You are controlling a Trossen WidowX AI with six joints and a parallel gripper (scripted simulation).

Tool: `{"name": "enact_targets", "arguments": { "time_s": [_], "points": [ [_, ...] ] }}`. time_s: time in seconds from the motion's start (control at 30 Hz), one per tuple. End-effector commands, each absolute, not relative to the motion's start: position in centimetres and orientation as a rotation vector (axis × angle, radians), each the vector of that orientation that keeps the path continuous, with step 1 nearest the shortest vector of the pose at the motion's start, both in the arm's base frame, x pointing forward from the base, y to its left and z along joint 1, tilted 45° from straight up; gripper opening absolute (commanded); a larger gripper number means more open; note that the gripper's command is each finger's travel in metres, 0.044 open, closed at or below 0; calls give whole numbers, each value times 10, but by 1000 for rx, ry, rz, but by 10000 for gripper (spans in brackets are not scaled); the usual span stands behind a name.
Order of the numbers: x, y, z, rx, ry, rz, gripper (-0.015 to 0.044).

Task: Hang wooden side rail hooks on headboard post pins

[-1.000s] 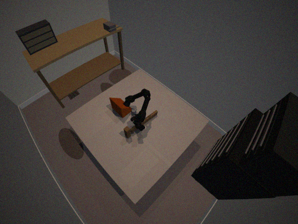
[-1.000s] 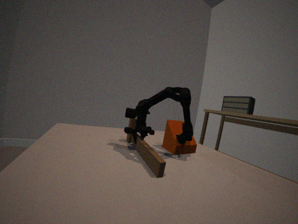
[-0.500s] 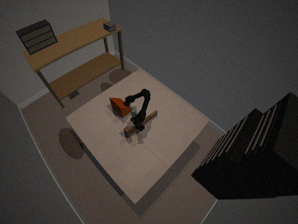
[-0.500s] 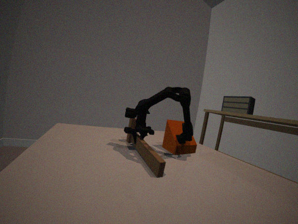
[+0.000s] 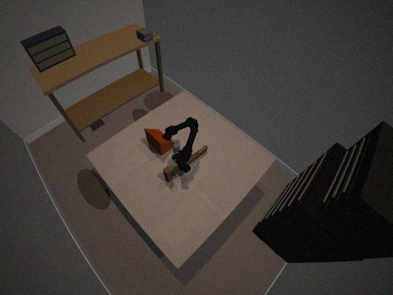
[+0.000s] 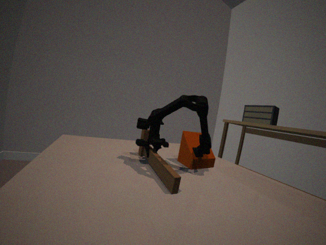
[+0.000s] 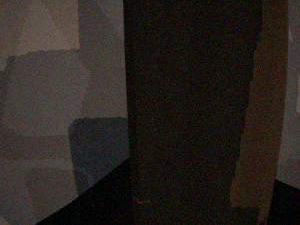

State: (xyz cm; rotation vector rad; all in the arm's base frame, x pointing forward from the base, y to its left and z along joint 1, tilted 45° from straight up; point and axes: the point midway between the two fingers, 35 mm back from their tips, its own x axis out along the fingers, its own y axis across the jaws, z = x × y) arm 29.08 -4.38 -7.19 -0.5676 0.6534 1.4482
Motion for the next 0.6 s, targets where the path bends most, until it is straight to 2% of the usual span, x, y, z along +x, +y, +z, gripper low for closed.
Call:
{"name": "enact_targets", "arguments": {
  "time_s": [0.0,0.57],
  "points": [
    [293,-49,-72,-580,655,1438,0],
    [293,-51,-73,-581,655,1438,0]
  ]
}}
